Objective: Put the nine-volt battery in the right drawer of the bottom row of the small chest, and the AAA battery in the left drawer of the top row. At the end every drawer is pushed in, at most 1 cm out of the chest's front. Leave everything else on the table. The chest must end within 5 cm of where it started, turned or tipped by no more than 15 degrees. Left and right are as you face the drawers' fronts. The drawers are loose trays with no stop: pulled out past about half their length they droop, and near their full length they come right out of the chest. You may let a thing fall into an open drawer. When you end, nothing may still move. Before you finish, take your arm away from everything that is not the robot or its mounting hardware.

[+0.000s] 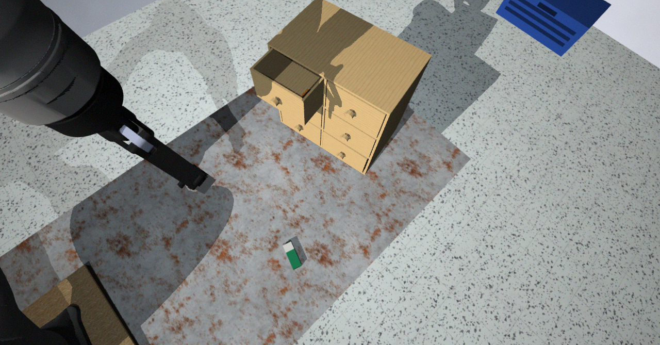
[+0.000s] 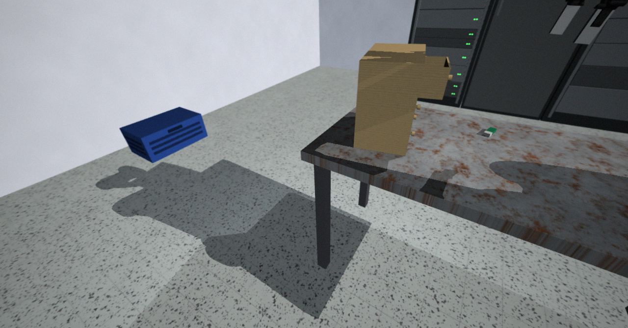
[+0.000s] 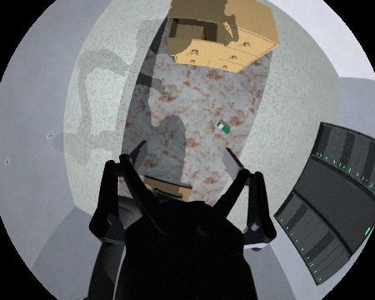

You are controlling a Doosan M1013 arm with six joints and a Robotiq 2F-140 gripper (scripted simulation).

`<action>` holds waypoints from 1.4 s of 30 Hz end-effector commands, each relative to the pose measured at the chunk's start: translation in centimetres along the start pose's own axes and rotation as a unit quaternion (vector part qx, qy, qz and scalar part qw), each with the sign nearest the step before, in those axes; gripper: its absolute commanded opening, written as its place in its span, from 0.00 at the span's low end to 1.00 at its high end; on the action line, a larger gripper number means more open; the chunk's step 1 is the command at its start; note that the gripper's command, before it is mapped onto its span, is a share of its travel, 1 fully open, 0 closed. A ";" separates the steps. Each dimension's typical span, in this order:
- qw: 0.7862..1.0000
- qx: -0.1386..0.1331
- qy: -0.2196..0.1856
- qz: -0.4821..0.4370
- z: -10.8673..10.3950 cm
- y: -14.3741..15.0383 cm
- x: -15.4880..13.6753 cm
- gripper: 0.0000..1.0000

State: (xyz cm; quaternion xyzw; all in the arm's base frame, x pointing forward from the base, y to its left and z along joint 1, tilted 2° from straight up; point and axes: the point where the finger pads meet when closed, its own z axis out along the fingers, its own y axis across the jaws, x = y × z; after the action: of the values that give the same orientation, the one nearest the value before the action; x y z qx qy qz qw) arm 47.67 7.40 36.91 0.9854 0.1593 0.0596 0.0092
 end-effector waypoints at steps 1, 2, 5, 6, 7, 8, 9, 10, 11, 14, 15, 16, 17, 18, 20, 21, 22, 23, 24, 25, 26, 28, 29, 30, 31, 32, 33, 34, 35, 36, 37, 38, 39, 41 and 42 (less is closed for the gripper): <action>0.999 0.000 0.034 0.000 0.6 0.0 0.5 1.00; 0.999 0.000 0.045 0.000 0.8 0.0 0.6 1.00; 0.997 0.000 0.082 0.000 1.5 0.0 1.2 1.00; 0.995 0.000 0.095 0.000 1.8 0.0 1.4 1.00; 0.994 0.000 0.109 0.000 2.0 0.0 1.6 1.00; 0.992 0.000 0.124 0.000 2.3 0.0 1.8 1.00; 0.990 0.000 0.138 0.000 2.5 0.0 2.0 1.00; 0.990 0.000 0.138 0.000 2.5 0.0 2.0 1.00; 0.990 0.000 0.138 0.000 2.5 0.0 2.0 1.00; 0.983 0.000 0.185 0.000 3.4 0.0 2.7 1.00; 0.979 0.000 0.202 0.000 3.7 0.0 3.0 1.00; 0.976 0.001 0.218 0.000 4.0 0.0 3.2 1.00; 0.972 0.000 0.235 0.000 4.3 0.0 3.5 1.00; 0.968 0.000 0.253 0.000 4.7 0.0 3.7 1.00; 0.958 0.001 0.287 0.000 5.3 0.0 4.3 1.00; 0.953 0.000 0.304 0.000 5.6 0.0 4.5 1.00; 0.948 0.001 0.317 0.000 5.9 0.0 4.7 1.00; 0.944 0.001 0.330 0.000 6.1 0.0 4.9 1.00; 0.940 0.001 0.340 0.000 6.3 0.0 5.1 1.00; 0.937 0.001 0.350 0.000 6.5 0.0 5.2 1.00; 0.933 0.001 0.359 -0.001 6.7 -0.1 5.4 1.00; 0.933 0.001 0.359 -0.001 6.7 -0.1 5.4 1.00; 0.930 0.001 0.367 0.000 6.9 0.0 5.5 1.00; 0.927 0.001 0.374 0.000 7.0 -0.1 5.6 1.00; 0.925 0.001 0.381 -0.001 7.1 -0.1 5.7 1.00; 0.922 0.001 0.387 -0.001 7.3 -0.1 5.8 1.00; 0.919 0.000 0.394 0.000 7.4 0.0 5.9 1.00; 0.917 0.001 0.399 -0.001 7.5 -0.1 6.0 1.00; 0.915 0.001 0.404 -0.001 7.6 -0.1 6.1 1.00; 0.913 0.001 0.409 -0.001 7.7 -0.1 6.2 1.00; 0.910 0.001 0.414 0.000 7.8 0.0 6.2 1.00; 0.908 0.001 0.418 0.000 7.9 -0.1 6.3 1.00; 0.906 0.001 0.422 -0.001 8.0 -0.1 6.4 1.00; 0.903 0.001 0.431 -0.001 8.1 -0.1 6.5 1.00; 0.901 0.001 0.435 0.000 8.2 -0.1 6.6 1.00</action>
State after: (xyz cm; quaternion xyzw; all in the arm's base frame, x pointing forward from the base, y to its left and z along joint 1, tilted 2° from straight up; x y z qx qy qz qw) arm 54.54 9.35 29.76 0.8810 0.1361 0.4516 -0.0360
